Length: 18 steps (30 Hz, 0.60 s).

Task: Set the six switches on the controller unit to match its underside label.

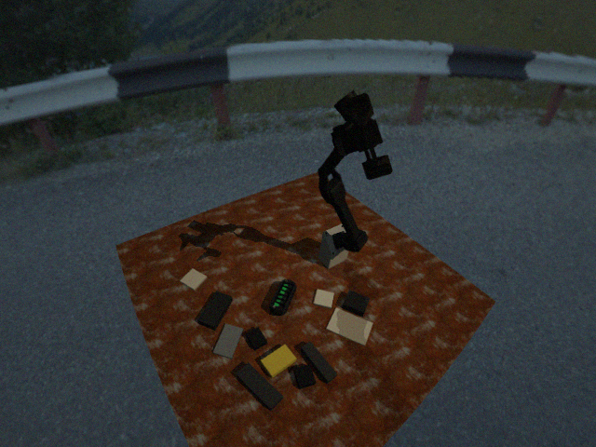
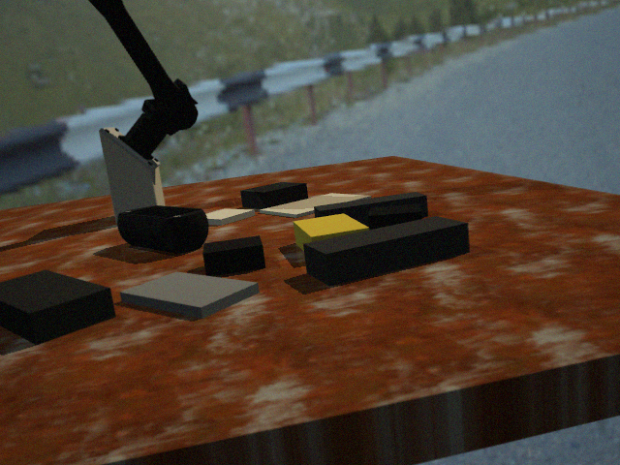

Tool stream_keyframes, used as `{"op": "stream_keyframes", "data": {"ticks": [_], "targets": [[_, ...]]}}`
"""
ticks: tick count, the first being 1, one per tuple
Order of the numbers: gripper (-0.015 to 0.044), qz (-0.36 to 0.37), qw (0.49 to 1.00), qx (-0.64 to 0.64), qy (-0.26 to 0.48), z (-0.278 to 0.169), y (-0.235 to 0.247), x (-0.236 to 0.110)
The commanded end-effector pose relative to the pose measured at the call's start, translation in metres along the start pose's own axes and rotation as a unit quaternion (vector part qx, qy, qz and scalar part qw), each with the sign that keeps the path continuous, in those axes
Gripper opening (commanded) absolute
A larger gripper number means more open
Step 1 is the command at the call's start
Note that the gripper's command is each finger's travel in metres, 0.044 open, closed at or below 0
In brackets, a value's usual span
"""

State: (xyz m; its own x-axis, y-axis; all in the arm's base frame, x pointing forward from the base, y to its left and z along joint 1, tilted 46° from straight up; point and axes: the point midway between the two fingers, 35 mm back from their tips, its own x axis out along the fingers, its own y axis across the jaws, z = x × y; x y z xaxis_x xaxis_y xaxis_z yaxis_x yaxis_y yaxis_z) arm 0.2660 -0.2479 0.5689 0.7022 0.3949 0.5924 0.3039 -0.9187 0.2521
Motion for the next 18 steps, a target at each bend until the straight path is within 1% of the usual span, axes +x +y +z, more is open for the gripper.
{"op": "stream_keyframes", "data": {"ticks": [1,3,5,10,15,18], "targets": [[0.0374,0.0,1.0,0.0,0.0,0.0,0.0,0.0],[0.0321,0.0,1.0,0.0,0.0,0.0,0.0,0.0],[0.0269,0.001,1.0,-0.016,0.008,-0.011,-0.005,-0.001],[0.0137,0.002,0.992,-0.109,0.056,-0.083,-0.05,-0.008],[0.0006,-0.011,0.984,-0.158,0.08,-0.131,-0.101,-0.011],[0.0,-0.029,0.977,-0.191,0.092,-0.156,-0.146,-0.01]]}}
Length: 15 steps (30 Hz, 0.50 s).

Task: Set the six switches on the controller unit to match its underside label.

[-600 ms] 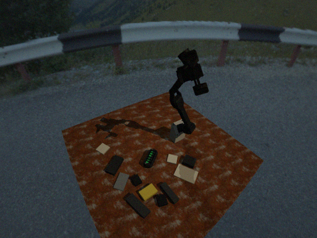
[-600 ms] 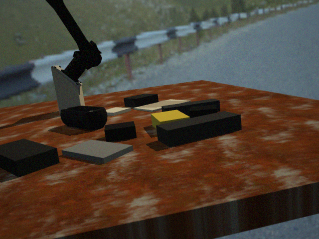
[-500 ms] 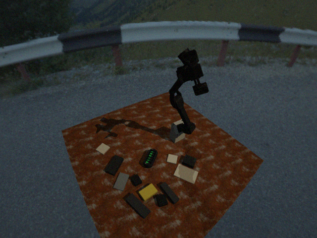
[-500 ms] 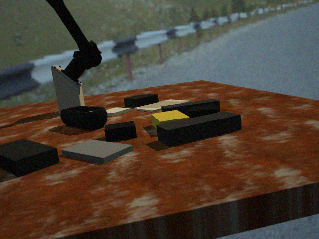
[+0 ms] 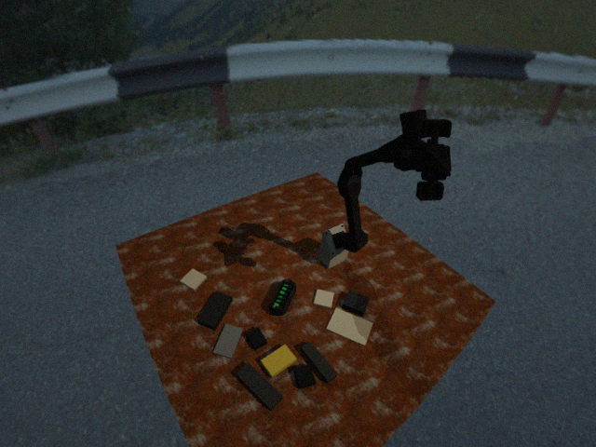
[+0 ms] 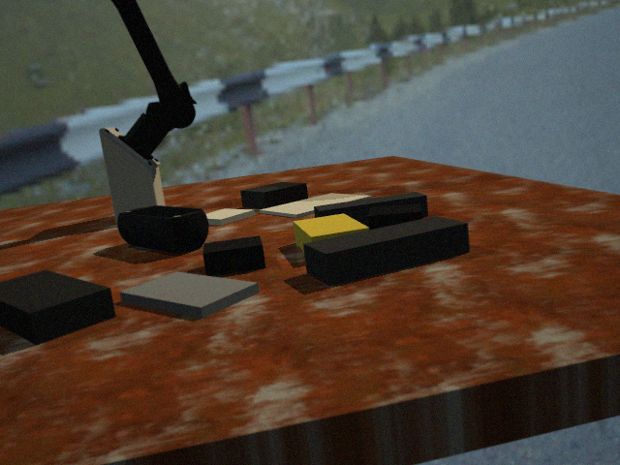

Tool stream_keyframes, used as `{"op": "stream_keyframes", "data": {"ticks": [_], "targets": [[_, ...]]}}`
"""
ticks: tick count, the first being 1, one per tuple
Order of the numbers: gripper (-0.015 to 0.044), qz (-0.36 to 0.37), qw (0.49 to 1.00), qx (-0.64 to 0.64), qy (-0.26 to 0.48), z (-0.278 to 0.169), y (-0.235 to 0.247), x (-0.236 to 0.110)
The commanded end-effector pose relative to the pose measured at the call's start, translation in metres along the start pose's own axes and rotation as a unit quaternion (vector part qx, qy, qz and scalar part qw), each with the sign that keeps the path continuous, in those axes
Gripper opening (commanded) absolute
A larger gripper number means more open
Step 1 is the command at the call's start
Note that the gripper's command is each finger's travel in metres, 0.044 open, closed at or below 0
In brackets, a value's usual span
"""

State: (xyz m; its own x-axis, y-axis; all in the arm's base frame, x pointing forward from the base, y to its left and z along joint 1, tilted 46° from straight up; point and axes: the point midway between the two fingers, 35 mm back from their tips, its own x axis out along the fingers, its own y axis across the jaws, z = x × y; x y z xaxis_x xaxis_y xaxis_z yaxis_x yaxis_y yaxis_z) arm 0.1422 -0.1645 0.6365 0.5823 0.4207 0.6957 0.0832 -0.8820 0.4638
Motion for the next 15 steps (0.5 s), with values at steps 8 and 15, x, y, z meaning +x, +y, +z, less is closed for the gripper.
{"op": "stream_keyframes", "data": {"ticks": [8,15], "targets": [[0.0,-0.102,0.987,-0.126,0.024,-0.092,-0.154,0.034],[0.0,-0.179,0.963,-0.199,-0.007,-0.083,-0.25,0.055]]}}
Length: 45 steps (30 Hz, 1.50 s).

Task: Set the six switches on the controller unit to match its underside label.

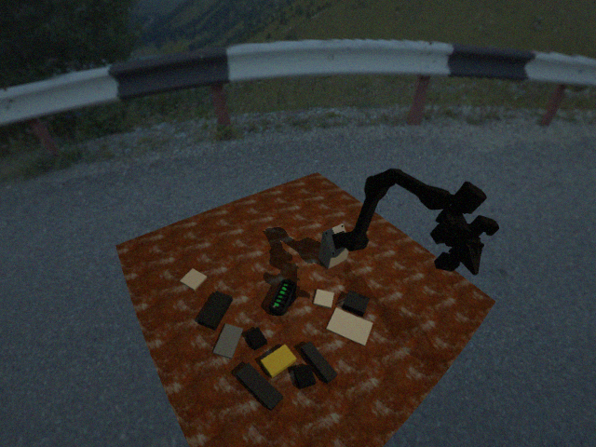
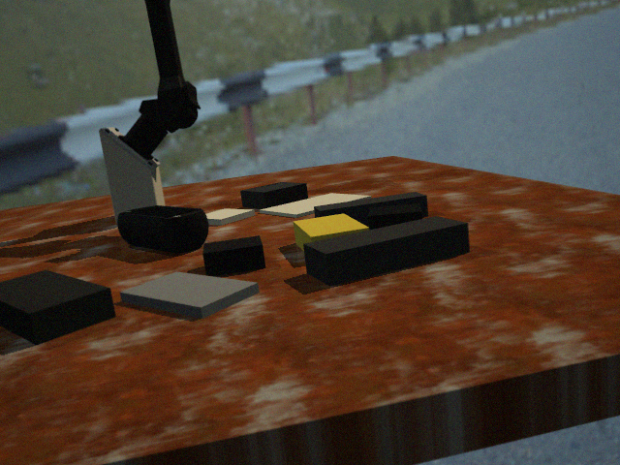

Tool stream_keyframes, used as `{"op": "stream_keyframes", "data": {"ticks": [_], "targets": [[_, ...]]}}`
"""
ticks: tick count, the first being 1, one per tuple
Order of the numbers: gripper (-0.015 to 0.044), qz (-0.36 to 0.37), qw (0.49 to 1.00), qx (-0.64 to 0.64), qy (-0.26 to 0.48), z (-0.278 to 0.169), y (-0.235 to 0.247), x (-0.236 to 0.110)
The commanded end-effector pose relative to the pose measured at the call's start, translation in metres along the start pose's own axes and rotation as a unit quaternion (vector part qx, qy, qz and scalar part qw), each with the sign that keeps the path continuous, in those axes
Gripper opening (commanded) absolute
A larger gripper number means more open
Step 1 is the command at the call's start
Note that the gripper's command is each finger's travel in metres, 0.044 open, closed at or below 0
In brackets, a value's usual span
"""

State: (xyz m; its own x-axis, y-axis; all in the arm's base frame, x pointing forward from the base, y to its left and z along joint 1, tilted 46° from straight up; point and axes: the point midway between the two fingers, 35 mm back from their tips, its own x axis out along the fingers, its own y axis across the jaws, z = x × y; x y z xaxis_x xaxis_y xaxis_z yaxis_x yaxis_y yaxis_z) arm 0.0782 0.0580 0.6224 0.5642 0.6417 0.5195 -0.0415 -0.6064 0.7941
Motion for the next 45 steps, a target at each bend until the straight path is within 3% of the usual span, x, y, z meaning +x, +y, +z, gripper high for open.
{"op": "stream_keyframes", "data": {"ticks": [1,10,17,25,30,36,40,45], "targets": [[0.0,-0.047,0.998,-0.027,-0.015,-0.005,-0.045,0.024],[0.0,-0.128,0.989,-0.038,-0.06,0.014,-0.124,0.058],[0.0,-0.236,0.963,-0.043,-0.125,0.065,-0.212,0.076],[0.0,-0.33,0.922,0.02,-0.201,0.128,-0.293,0.069],[0.0,-0.393,0.87,0.1,-0.279,0.183,-0.353,0.042],[0.0,-0.442,0.776,0.227,-0.389,0.249,-0.415,-0.018],[0.0,-0.449,0.694,0.322,-0.461,0.28,-0.446,-0.069],[0.0,-0.421,0.547,0.466,-0.554,0.299,-0.481,-0.144]]}}
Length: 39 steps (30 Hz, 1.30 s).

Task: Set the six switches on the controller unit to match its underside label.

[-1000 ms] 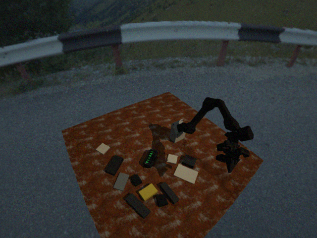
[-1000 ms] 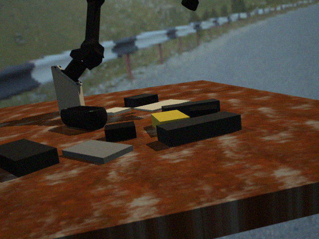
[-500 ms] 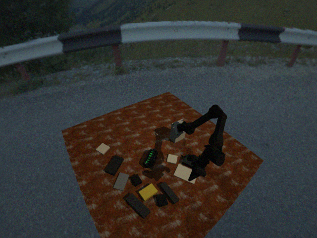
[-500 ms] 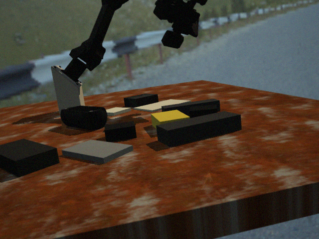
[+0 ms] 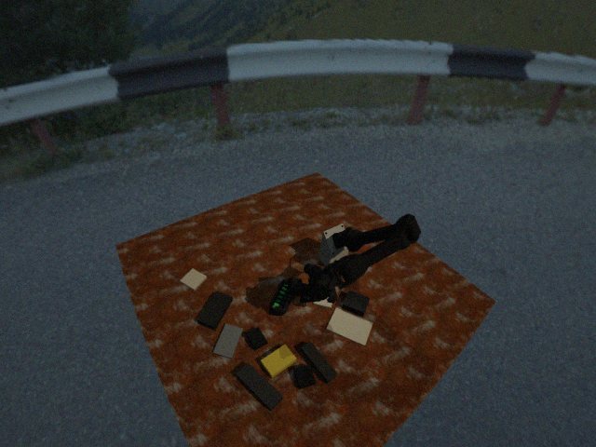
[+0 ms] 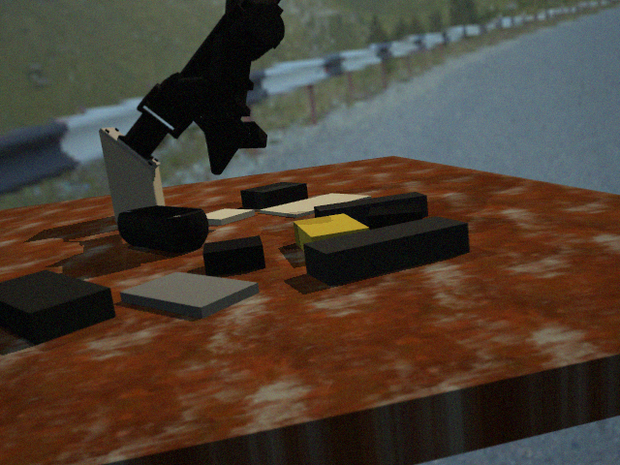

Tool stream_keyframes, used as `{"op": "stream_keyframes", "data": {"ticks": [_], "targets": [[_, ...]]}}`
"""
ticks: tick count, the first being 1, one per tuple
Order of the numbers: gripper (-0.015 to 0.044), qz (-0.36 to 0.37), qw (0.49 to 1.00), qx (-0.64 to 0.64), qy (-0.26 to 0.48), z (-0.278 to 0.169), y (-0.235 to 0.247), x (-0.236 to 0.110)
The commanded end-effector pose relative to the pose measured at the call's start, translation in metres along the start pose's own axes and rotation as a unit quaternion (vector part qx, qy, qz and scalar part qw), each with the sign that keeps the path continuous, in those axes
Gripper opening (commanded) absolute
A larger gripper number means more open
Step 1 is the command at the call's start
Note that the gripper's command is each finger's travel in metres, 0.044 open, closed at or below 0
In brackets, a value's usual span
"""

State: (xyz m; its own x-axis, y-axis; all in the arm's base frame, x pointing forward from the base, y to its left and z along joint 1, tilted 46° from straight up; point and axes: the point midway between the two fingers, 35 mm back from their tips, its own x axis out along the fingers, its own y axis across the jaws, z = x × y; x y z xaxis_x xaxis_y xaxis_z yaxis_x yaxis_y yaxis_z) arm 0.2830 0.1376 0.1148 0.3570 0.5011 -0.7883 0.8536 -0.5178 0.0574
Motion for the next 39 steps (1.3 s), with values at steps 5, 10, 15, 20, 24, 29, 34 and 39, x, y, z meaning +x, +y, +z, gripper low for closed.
{"op": "stream_keyframes", "data": {"ticks": [5,10,15,20,24,29,34,39], "targets": [[0.0,-0.09,0.968,0.228,-0.061,0.083,-0.019,0.025],[0.0,-0.09,0.968,0.228,-0.061,0.083,-0.019,0.025],[0.0,-0.09,0.968,0.228,-0.061,0.083,-0.02,0.026],[0.0,-0.09,0.968,0.228,-0.061,0.082,-0.023,0.033],[0.0,-0.09,0.968,0.228,-0.061,0.082,-0.025,0.039],[0.0,-0.09,0.968,0.228,-0.061,0.081,-0.029,0.047],[0.0,-0.09,0.968,0.228,-0.061,0.081,-0.032,0.054],[0.0,-0.091,0.968,0.228,-0.061,0.08,-0.036,0.061]]}}
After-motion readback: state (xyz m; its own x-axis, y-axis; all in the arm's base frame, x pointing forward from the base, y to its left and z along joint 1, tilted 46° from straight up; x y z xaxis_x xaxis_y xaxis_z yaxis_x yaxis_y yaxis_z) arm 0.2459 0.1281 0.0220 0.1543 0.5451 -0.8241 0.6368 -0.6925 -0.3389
